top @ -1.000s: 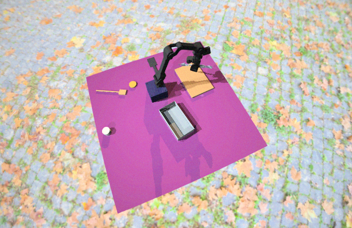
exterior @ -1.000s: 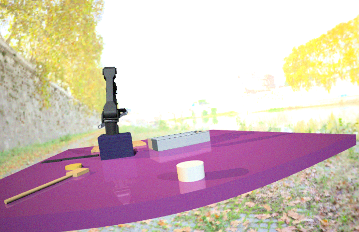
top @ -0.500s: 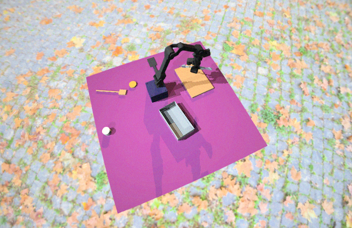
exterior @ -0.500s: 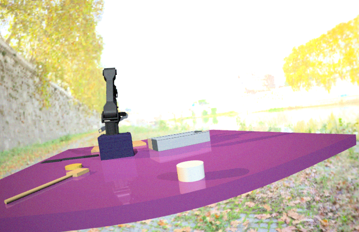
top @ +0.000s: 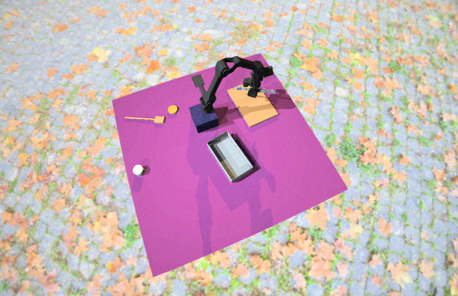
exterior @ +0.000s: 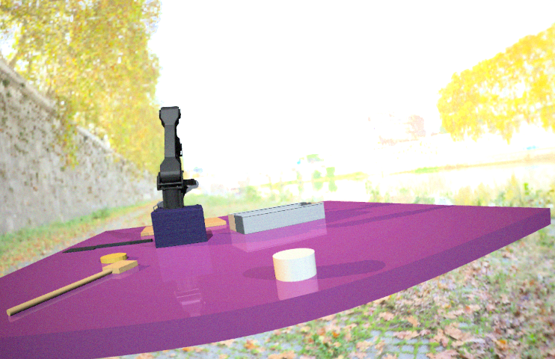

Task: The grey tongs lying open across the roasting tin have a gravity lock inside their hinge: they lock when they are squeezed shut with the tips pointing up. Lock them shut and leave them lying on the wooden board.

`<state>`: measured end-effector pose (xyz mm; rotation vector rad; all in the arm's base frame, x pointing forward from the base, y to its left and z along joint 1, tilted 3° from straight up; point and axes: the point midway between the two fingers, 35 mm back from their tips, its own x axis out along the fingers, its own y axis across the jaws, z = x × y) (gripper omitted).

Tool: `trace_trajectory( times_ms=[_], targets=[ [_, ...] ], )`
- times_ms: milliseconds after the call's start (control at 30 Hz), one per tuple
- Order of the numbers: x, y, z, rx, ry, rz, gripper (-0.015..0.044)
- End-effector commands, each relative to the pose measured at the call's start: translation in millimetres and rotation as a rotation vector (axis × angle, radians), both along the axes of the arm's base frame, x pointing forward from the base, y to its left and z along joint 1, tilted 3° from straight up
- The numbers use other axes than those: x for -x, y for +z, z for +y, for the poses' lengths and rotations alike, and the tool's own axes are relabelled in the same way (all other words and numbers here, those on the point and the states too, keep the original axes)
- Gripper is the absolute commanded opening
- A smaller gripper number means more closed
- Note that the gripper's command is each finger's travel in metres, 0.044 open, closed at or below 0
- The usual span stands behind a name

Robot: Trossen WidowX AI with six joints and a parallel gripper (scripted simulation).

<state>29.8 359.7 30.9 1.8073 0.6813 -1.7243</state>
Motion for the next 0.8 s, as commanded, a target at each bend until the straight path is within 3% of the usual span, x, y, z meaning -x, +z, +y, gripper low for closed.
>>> trace_trajectory(
  times_ms=[0,767],
  targets=[
    [1,-6,0,0.000,0.004,0.006,-0.0150],
    [-1,-44,-3,0.001,0.004,0.006,-0.0150]
  ],
)
